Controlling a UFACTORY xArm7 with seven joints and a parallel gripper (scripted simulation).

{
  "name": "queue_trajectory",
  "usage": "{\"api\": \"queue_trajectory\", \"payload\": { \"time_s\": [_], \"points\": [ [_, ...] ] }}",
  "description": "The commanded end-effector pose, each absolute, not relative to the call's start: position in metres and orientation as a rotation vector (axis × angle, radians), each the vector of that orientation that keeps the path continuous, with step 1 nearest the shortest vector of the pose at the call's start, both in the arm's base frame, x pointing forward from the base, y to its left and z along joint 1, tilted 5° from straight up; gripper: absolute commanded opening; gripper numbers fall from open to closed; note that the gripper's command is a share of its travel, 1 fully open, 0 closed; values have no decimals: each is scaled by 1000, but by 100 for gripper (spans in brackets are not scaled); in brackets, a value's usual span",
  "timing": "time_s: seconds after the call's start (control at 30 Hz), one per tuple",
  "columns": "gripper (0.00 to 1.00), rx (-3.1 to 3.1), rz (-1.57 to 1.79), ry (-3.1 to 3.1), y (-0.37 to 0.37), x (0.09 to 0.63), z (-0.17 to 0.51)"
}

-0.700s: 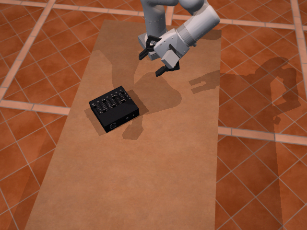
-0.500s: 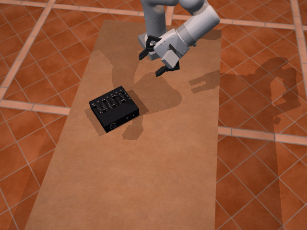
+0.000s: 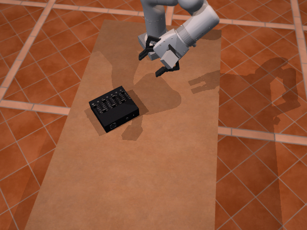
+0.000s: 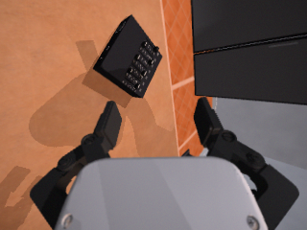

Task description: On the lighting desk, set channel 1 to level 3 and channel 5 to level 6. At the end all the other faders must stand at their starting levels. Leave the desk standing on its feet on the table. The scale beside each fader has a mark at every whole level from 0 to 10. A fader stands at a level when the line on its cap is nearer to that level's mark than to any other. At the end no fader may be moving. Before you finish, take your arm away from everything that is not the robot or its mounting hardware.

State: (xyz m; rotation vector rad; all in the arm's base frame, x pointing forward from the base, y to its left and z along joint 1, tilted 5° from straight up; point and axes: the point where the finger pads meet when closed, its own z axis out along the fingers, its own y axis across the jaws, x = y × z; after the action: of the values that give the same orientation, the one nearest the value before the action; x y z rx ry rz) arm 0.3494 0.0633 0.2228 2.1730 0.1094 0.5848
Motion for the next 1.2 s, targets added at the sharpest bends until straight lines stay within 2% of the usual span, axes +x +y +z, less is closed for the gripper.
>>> {"api": "queue_trajectory", "payload": {
  "time_s": [0.0,0.33,0.4,0.43,0.87,1.17],
  "points": [
    [100,2306,519,-114,48,354,210],
    [100,2525,335,-878,8,374,183],
    [100,2525,335,-878,8,374,183],
    [100,2533,290,-1118,-5,383,179],
    [100,2279,146,-2137,-85,422,179],
    [100,2277,145,-2141,-85,423,179]
  ]
}}
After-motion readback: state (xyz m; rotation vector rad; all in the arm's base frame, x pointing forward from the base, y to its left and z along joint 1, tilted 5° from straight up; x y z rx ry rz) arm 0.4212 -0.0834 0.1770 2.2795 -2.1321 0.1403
